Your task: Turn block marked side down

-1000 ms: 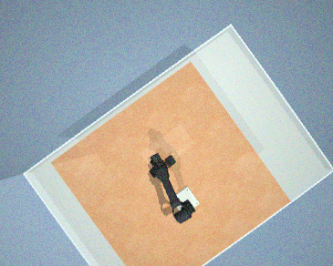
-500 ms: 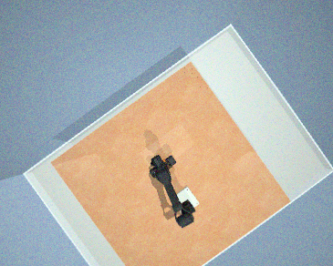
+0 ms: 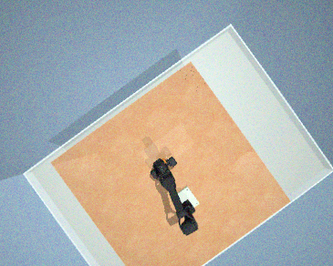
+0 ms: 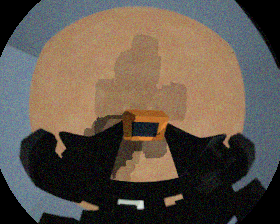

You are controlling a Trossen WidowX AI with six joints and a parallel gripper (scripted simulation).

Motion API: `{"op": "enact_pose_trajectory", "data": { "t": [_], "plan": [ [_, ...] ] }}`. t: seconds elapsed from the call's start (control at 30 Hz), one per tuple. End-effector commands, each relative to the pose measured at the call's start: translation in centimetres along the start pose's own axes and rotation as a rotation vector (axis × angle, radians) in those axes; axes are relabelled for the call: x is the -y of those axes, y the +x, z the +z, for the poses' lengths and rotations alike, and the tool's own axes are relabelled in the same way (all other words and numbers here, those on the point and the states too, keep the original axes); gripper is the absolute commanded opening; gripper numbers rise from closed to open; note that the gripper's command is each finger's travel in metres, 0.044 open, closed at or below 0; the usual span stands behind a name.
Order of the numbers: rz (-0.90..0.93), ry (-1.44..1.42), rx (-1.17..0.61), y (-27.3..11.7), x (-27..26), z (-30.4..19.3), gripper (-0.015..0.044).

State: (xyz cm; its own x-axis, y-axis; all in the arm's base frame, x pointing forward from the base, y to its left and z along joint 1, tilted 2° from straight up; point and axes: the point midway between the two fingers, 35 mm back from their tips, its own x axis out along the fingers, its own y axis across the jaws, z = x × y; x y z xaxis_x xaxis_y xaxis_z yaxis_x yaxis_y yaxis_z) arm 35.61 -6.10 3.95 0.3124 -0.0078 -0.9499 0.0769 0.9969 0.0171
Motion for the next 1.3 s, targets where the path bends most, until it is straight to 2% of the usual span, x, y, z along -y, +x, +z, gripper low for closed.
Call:
{"op": "enact_pose_trajectory", "data": {
  "t": [0.0,0.4,0.67,1.27],
  "plan": [
    [0.001,-0.004,0.079,-0.5,0.0,0.2,0.0],
    [-0.001,-0.009,0.262,-0.9,-0.1,-0.4,0.0],
    [-0.001,-0.009,0.274,-0.9,-0.1,-0.4,0.0],
    [0.01,0.029,0.526,2.5,0.3,0.4,0.0]
  ]
}}
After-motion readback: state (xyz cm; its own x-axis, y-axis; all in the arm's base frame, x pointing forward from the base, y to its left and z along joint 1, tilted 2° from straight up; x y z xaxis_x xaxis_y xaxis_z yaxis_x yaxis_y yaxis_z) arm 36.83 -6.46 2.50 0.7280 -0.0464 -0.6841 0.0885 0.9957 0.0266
